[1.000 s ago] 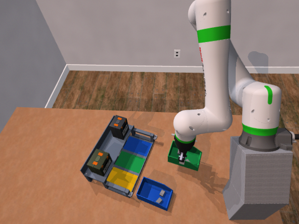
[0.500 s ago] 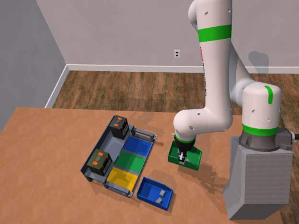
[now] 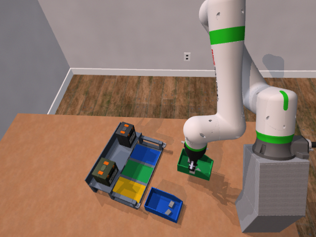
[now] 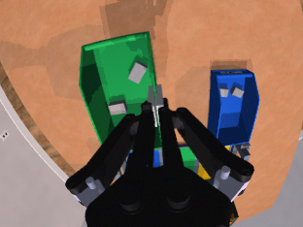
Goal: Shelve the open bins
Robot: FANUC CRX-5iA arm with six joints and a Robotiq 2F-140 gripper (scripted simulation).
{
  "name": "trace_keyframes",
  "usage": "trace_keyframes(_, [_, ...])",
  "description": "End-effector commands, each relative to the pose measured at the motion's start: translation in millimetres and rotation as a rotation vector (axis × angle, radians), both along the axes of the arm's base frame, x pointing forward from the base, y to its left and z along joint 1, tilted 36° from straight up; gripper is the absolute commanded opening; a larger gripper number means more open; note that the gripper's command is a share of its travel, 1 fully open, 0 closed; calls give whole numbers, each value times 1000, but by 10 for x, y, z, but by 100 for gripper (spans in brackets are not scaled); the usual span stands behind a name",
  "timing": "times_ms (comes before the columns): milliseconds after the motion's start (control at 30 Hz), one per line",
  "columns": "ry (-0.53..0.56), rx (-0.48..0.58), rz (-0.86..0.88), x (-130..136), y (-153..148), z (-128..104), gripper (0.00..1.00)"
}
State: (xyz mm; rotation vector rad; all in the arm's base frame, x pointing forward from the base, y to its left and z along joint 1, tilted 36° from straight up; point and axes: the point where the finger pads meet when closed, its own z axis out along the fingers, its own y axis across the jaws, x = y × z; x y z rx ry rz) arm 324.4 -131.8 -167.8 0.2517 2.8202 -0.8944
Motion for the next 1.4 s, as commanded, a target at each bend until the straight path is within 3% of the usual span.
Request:
trace_keyframes(0, [0, 0, 0, 1, 2, 0, 0])
trace_keyframes(700, [-1, 0, -2, 67, 42, -19, 0])
trace_keyframes(1367, [-10, 2, -14, 526, 317, -153, 0])
